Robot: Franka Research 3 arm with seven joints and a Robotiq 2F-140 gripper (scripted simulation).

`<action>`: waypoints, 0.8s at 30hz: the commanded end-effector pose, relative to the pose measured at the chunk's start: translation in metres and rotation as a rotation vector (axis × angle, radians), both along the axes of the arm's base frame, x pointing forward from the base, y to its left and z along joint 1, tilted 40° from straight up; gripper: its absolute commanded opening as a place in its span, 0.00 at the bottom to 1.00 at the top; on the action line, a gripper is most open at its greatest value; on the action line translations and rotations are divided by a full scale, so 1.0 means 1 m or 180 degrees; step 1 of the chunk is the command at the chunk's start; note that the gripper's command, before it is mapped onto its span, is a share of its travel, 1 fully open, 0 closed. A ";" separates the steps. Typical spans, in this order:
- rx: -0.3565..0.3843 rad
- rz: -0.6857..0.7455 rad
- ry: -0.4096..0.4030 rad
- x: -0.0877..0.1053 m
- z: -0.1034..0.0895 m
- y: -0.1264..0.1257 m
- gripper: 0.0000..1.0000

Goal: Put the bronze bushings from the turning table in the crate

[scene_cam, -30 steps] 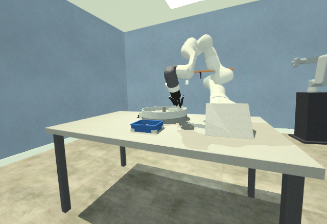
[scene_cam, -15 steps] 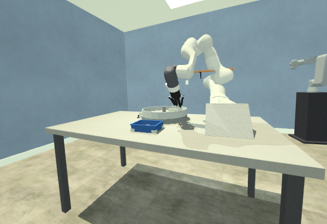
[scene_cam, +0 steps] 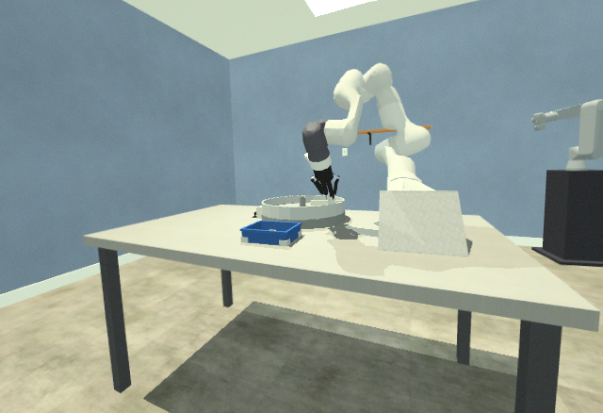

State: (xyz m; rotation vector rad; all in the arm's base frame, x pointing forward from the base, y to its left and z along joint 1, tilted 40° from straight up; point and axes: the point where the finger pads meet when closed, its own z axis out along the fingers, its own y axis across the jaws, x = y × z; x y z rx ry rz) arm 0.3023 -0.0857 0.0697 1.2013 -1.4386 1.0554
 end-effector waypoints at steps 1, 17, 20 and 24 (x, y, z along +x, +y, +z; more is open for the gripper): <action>-0.0003 0.0003 -0.0019 0.000 -0.001 -0.001 0.06; -0.0003 0.0003 -0.0019 -0.001 -0.009 -0.009 0.06; -0.0003 0.0003 -0.0019 -0.001 -0.009 -0.009 0.06; -0.0003 0.0003 -0.0019 -0.001 -0.009 -0.009 0.06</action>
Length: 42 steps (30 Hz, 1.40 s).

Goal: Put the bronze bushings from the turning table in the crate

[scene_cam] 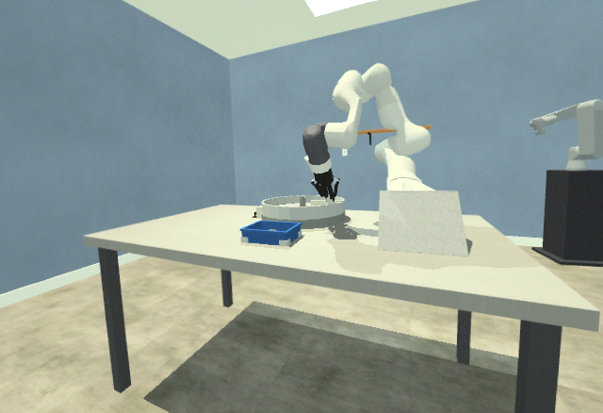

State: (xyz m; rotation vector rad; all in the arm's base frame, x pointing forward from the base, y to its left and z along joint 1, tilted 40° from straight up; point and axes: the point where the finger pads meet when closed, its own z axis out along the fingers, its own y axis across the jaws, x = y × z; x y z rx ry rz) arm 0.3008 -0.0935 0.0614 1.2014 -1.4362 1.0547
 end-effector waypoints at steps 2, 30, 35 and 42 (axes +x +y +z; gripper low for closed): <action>0.0000 0.0002 -0.0025 0.000 -0.001 -0.001 0.06; 0.0000 0.0002 -0.0025 0.000 -0.001 -0.001 0.00; 0.0000 0.0002 -0.0025 0.000 -0.001 -0.001 0.00; 0.0000 0.0002 -0.0025 0.000 -0.001 -0.001 0.00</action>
